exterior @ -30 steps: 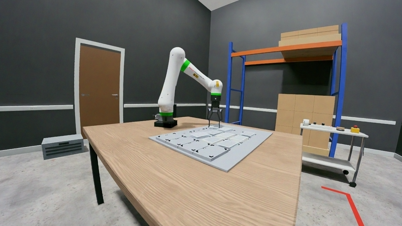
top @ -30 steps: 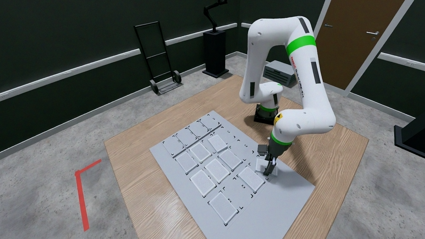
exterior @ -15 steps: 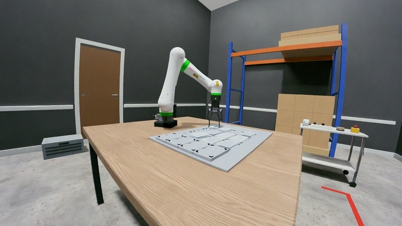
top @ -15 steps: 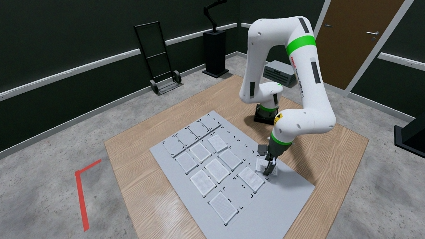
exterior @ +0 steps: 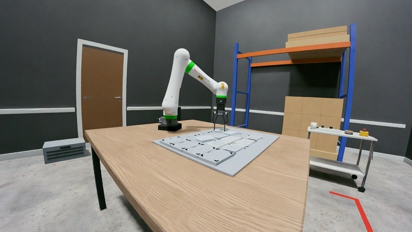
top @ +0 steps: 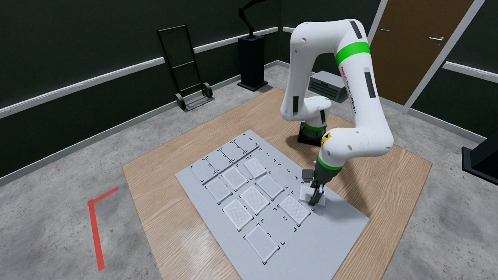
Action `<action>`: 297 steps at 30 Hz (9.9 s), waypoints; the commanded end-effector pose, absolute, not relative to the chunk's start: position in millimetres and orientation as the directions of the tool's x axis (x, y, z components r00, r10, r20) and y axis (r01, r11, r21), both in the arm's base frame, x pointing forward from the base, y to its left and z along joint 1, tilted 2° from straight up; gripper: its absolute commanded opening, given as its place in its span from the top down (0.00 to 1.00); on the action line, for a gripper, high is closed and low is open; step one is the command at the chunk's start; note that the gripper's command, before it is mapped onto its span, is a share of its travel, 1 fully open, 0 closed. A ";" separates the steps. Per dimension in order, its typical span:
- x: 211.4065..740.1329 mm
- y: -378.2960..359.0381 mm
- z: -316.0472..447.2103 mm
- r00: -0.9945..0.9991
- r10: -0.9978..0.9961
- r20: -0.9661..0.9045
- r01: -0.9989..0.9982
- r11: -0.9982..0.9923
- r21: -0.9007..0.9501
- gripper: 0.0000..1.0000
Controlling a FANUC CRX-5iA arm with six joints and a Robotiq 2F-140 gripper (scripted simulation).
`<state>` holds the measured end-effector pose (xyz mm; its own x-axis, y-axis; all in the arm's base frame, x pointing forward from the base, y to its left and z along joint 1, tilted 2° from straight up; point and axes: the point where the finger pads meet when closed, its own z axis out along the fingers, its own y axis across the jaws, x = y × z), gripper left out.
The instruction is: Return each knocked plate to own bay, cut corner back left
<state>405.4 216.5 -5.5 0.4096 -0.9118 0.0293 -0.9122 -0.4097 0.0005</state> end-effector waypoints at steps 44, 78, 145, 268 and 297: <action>406.0 216.9 -4.8 0.410 -0.912 0.029 -0.912 -0.410 -0.001 0.90; 405.9 217.1 1.8 0.410 -0.912 0.029 -0.912 -0.410 -0.001 0.90; 417.4 196.8 34.3 -0.121 -0.992 0.024 -0.993 0.121 -0.016 0.90; 417.2 197.2 -1.1 -0.121 -0.992 0.024 -0.993 0.121 -0.016 0.90; 417.2 197.2 -1.5 -0.121 -0.992 0.024 -0.993 0.121 -0.016 0.90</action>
